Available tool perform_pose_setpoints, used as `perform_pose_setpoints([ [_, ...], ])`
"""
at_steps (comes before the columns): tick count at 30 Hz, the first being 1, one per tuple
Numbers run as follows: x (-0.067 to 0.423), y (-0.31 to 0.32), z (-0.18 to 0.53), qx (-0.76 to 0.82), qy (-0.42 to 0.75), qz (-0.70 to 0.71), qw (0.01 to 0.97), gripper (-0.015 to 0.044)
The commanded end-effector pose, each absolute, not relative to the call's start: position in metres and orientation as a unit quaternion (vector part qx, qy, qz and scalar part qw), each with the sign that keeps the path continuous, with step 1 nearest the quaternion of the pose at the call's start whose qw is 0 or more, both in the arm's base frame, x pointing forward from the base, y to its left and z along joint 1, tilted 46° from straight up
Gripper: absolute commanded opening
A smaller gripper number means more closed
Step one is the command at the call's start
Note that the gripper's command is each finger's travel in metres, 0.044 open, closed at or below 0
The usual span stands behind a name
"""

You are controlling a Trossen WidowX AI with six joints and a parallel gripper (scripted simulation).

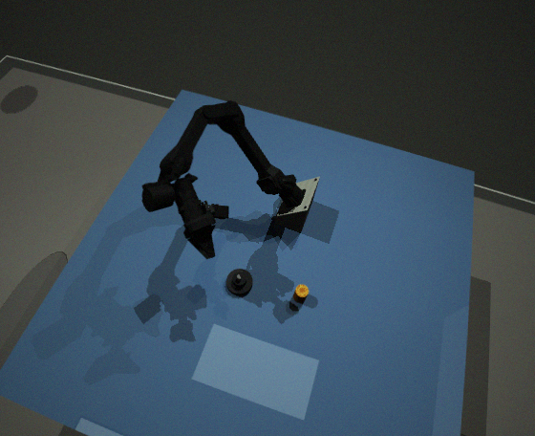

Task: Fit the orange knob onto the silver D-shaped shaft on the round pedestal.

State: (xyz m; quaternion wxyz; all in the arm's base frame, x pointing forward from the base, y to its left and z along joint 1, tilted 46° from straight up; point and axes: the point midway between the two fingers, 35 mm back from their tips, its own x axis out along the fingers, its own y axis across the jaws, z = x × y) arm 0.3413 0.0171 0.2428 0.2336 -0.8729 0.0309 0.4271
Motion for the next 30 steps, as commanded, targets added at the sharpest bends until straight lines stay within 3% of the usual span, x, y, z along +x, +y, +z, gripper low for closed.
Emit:
perform_pose_setpoints([
  [1,0.341,0.017,0.243,-0.873,0.031,0.427,0.234,0.0426],
  [4,0.345,0.021,0.232,-0.848,0.069,0.441,0.286,0.0440],
  [15,0.357,0.051,0.155,-0.593,0.388,0.415,0.571,0.0440],
  [23,0.353,0.073,0.102,-0.388,0.588,0.249,0.665,0.0440],
  [30,0.344,0.090,0.060,-0.242,0.680,0.043,0.691,0.0440],
])
